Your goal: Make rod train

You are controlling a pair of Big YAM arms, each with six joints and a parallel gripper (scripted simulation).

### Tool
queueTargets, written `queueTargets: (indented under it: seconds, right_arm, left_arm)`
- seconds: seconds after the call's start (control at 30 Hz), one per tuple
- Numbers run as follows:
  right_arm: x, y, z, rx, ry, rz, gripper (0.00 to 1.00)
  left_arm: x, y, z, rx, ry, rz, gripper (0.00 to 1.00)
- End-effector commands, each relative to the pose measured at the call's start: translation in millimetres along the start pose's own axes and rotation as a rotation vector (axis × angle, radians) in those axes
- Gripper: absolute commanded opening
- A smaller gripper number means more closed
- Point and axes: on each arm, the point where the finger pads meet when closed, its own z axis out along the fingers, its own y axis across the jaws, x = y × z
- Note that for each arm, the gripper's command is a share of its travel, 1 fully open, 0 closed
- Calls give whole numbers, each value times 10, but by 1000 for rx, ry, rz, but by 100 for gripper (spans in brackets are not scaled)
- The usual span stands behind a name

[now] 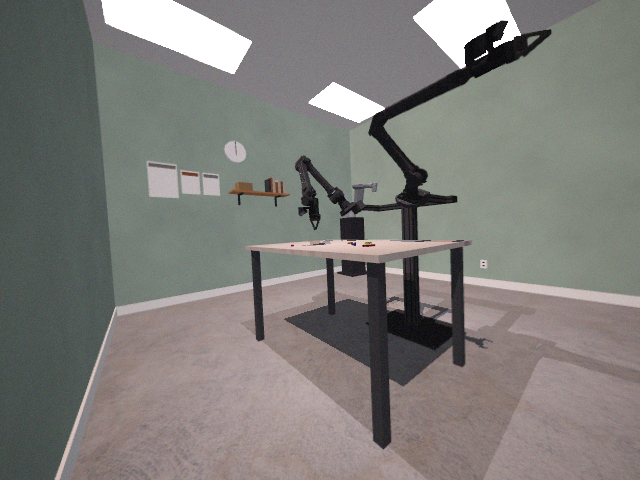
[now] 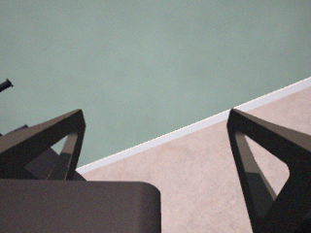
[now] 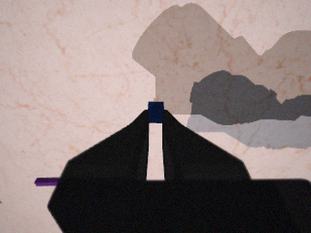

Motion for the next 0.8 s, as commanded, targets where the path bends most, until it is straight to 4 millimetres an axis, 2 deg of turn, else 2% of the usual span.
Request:
queueTargets:
  seconds: [0.0,0.1,0.4,0.53,0.77]
  right_arm:
    - [-282,96,-85,-39,-34,30,4]
    - [-171,46,-71,-24,-19,8,4]
    - [-165,39,-58,-22,-19,8,4]
    - [-97,27,88,-8,-6,2,4]
    - [-108,34,211,-9,-8,3,4]
  left_arm:
    - [-1,46,-29,-12,7,-4,100]
    - [-1,46,-29,-12,7,-4,100]
    - [-1,46,-29,-12,7,-4,100]
    - [-1,46,-29,-12,7,-4,100]
    - [-1,46,-29,-12,7,-4,100]
